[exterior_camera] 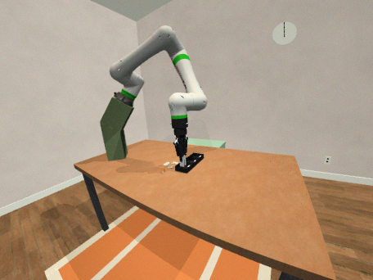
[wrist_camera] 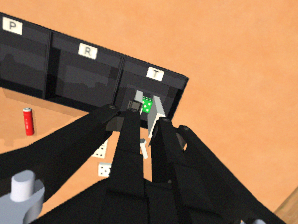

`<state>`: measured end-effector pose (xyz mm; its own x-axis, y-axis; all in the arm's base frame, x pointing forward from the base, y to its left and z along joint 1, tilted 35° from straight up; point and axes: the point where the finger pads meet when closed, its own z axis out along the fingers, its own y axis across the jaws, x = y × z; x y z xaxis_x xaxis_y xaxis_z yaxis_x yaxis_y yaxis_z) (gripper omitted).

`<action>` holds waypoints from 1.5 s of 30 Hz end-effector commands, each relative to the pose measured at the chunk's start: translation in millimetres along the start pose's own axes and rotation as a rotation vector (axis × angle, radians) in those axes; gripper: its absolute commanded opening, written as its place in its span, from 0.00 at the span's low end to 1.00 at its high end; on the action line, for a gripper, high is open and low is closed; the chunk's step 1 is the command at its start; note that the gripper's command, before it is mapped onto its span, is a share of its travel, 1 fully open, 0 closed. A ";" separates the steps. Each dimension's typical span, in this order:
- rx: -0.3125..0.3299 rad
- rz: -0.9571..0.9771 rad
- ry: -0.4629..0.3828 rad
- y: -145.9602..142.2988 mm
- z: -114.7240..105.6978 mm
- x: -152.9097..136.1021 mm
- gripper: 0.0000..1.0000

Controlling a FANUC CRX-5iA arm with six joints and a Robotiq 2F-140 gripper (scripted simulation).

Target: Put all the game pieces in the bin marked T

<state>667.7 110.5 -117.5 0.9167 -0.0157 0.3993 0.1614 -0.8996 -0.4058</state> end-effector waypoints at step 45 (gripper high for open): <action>0.000 0.000 0.000 0.3 -7.6 0.2 0.19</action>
<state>665.8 108.0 -113.2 0.9167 -0.0157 0.3993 0.1614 -0.8996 -0.4059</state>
